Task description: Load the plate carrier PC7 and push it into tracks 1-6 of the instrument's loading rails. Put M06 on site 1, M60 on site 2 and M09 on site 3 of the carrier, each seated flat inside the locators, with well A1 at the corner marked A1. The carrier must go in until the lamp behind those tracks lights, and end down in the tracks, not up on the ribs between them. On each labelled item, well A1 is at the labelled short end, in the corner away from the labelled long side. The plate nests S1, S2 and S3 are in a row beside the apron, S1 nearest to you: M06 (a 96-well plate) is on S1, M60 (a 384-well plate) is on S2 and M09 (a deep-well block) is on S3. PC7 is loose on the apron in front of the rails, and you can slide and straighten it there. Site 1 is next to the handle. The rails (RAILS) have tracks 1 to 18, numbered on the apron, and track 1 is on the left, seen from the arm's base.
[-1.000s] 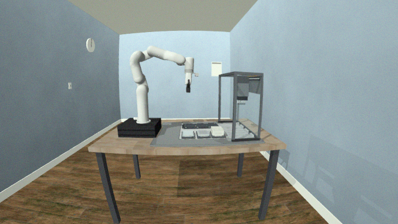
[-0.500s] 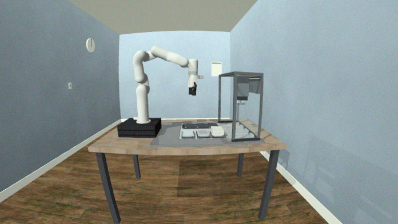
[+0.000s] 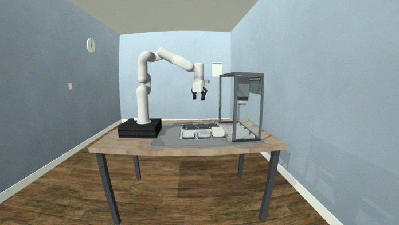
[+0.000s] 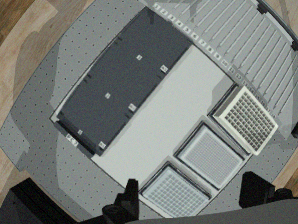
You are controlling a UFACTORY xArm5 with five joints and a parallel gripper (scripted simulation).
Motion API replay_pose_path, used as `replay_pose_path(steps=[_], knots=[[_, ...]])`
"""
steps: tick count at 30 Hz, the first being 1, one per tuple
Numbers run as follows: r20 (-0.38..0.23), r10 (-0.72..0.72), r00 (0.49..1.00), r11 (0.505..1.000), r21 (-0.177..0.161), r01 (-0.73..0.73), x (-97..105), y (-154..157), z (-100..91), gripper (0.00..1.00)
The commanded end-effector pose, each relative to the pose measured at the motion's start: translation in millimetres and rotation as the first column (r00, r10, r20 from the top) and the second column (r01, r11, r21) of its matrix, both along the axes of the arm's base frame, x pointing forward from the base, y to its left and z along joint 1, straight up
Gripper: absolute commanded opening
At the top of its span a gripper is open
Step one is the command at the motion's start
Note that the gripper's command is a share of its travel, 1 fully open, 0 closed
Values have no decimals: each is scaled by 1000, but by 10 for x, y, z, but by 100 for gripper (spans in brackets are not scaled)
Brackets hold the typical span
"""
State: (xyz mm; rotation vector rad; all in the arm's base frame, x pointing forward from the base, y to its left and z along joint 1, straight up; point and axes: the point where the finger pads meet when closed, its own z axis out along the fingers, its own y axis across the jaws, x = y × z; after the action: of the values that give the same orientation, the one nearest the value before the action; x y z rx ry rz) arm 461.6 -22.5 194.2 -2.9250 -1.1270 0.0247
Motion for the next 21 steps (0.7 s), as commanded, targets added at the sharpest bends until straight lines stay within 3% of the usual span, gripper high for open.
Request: replay_pose_path(steps=[1, 8, 15, 17, 21], knots=[[3, 132, 991, 991, -6, -132, 153, -89, -78, 100], [10, 358, 934, 934, -3, -358, 394, -268, -257, 100], [17, 564, 826, 826, -1, -564, 636, -446, -437, 100], [17, 564, 826, 826, -1, -564, 636, -446, -437, 100], [21, 669, 743, 744, -1, -669, 775, -548, -539, 100]])
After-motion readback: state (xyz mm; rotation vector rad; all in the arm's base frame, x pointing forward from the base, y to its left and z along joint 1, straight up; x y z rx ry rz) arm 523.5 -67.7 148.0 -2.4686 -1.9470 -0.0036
